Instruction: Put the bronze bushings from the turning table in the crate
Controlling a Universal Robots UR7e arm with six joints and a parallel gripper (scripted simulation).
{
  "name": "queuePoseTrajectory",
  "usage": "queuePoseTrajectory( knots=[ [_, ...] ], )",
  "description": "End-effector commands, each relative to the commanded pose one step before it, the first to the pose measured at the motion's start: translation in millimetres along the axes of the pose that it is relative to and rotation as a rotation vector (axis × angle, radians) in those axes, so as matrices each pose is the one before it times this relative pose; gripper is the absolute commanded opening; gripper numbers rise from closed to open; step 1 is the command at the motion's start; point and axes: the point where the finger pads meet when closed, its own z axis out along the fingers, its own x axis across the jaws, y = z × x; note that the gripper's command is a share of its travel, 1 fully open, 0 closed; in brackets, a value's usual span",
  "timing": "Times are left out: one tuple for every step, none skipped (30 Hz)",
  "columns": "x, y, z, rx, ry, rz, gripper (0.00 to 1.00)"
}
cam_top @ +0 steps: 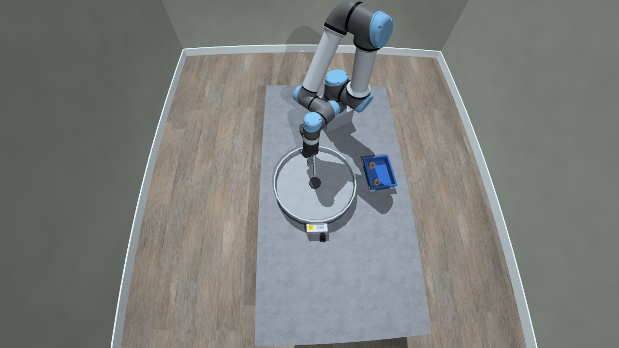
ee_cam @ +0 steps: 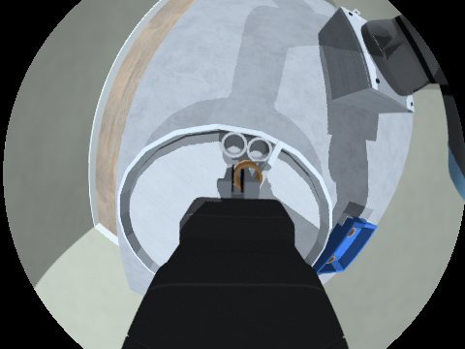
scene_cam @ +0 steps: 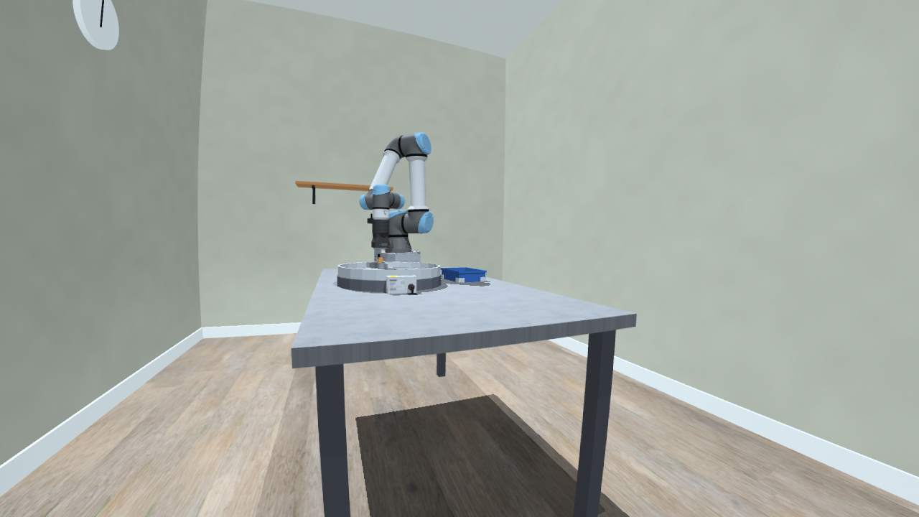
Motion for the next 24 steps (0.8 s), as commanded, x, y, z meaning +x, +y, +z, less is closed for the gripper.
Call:
queuePoseTrajectory(
  knots=[
    [-0.59, 0.3, -4.0, -0.00099, -0.00192, -0.00005, 0.0],
    [0.0, 0.0, 0.0, 0.0, 0.0, 0.0, 0.0],
    [0.0, 0.0, 0.0, 0.0, 0.0, 0.0, 0.0],
    [0.0, 0.0, 0.0, 0.0, 0.0, 0.0, 0.0],
    [0.0, 0.0, 0.0, 0.0, 0.0, 0.0, 0.0],
    [0.0, 0.0, 0.0, 0.0, 0.0, 0.0, 0.0],
    [0.0, 0.0, 0.0, 0.0, 0.0, 0.0, 0.0],
    [0.0, 0.0, 0.0, 0.0, 0.0, 0.0, 0.0],
    [0.0, 0.0, 0.0, 0.0, 0.0, 0.0, 0.0],
    [0.0, 0.0, 0.0, 0.0, 0.0, 0.0, 0.0],
    [0.0, 0.0, 0.0, 0.0, 0.0, 0.0, 0.0],
    [-0.04, 0.02, -1.52, -0.00008, -0.00018, -0.00001, 0.0],
    [0.0, 0.0, -1.5, 0.0, 0.0, 0.0, 0.0],
    [0.0, 0.0, -1.5, 0.0, 0.0, 0.0, 0.0],
    [0.0, 0.0, -1.5, 0.0, 0.0, 0.0, 0.0],
    [0.0, 0.0, -1.5, 0.0, 0.0, 0.0, 0.0],
    [0.0, 0.0, 0.0, 0.0, 0.0, 0.0, 0.0],
    [0.0, 0.0, 0.0, 0.0, 0.0, 0.0, 0.0],
    [0.0, 0.0, 0.0, 0.0, 0.0, 0.0, 0.0],
    [0.0, 0.0, 0.0, 0.0, 0.0, 0.0, 0.0],
    [0.0, 0.0, 0.0, 0.0, 0.0, 0.0, 0.0],
    [0.0, 0.0, 0.0, 0.0, 0.0, 0.0, 0.0],
    [0.0, 0.0, 0.0, 0.0, 0.0, 0.0, 0.0],
    [0.0, 0.0, 0.0, 0.0, 0.0, 0.0, 0.0]
  ],
)
